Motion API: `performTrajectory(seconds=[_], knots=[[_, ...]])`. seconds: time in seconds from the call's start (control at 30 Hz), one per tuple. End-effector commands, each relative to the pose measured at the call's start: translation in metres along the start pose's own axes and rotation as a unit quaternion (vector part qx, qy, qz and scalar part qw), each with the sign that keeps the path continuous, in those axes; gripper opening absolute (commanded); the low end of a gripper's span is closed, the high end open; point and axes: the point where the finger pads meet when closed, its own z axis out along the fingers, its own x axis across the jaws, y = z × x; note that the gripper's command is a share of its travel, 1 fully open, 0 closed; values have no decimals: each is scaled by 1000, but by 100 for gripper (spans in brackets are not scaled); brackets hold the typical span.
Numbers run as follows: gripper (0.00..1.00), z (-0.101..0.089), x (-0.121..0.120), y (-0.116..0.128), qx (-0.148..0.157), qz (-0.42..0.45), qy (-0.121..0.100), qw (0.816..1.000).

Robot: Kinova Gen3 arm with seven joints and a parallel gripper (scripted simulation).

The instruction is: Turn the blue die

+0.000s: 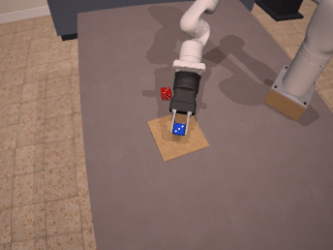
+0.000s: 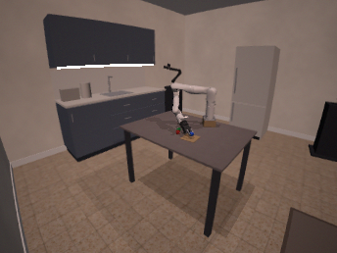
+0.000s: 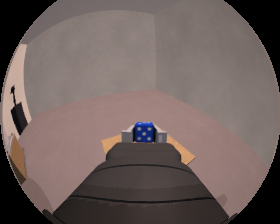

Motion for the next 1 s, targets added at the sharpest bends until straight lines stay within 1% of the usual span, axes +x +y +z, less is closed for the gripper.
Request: performTrajectory(seconds=[0.0,0.97], knots=[[57,2,1,5,-4,-7,1,1000],[57,8,1,17,-4,-7,1,1000]])
